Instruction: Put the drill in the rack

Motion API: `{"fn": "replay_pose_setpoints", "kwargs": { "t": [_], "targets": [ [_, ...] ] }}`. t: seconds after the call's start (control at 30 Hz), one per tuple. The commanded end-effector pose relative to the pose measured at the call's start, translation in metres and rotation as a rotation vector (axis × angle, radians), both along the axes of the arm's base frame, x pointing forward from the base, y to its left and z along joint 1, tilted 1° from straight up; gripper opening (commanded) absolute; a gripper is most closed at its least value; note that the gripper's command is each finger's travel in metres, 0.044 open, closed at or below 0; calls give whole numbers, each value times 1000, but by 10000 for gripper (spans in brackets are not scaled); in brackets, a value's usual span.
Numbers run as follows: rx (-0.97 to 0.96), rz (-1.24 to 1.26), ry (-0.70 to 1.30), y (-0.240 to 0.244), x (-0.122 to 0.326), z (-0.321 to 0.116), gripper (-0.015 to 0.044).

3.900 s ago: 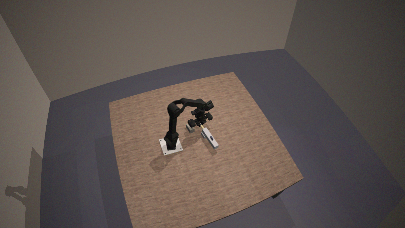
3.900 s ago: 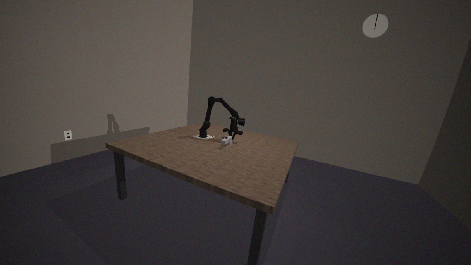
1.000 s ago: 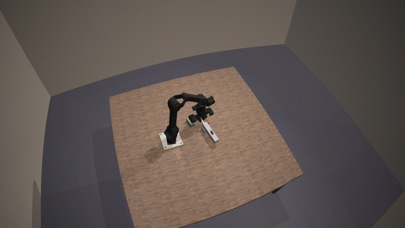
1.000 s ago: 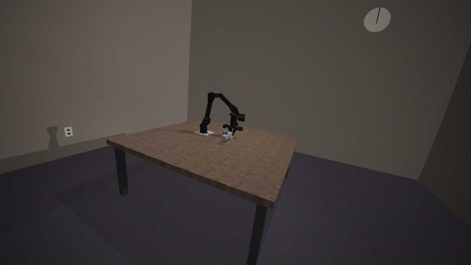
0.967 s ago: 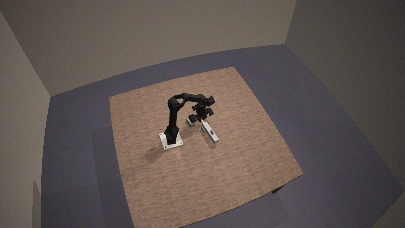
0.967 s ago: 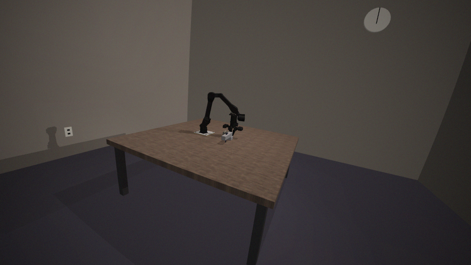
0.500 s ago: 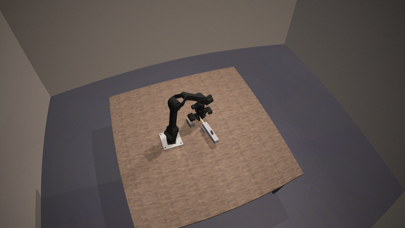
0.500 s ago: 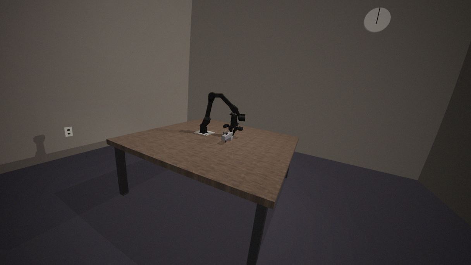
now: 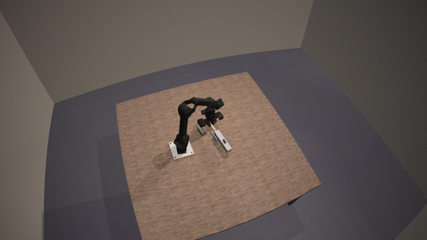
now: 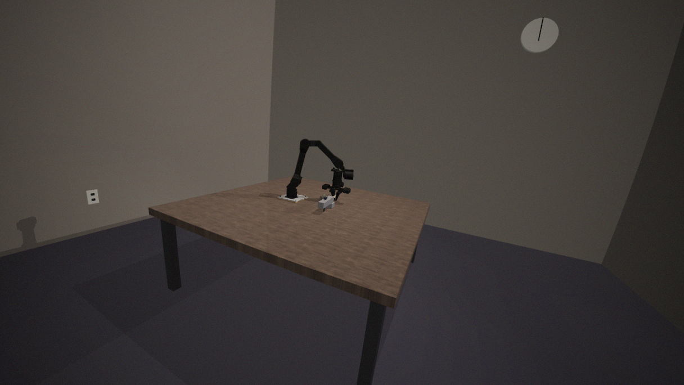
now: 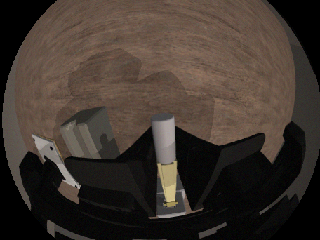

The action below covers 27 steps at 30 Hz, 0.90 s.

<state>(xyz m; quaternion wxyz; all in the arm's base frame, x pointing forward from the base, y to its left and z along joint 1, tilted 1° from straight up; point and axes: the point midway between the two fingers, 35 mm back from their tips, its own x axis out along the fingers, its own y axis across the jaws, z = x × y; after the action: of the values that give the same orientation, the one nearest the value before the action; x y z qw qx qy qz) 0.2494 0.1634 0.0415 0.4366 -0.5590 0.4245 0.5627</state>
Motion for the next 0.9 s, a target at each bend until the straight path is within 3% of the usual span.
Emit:
{"fn": "replay_pose_setpoints", "kwargs": {
  "t": [0.0, 0.87],
  "targets": [
    [6, -3, -8, 7, 2, 3, 0],
    [8, -3, -7, 27, -7, 6, 0]
  ]
}}
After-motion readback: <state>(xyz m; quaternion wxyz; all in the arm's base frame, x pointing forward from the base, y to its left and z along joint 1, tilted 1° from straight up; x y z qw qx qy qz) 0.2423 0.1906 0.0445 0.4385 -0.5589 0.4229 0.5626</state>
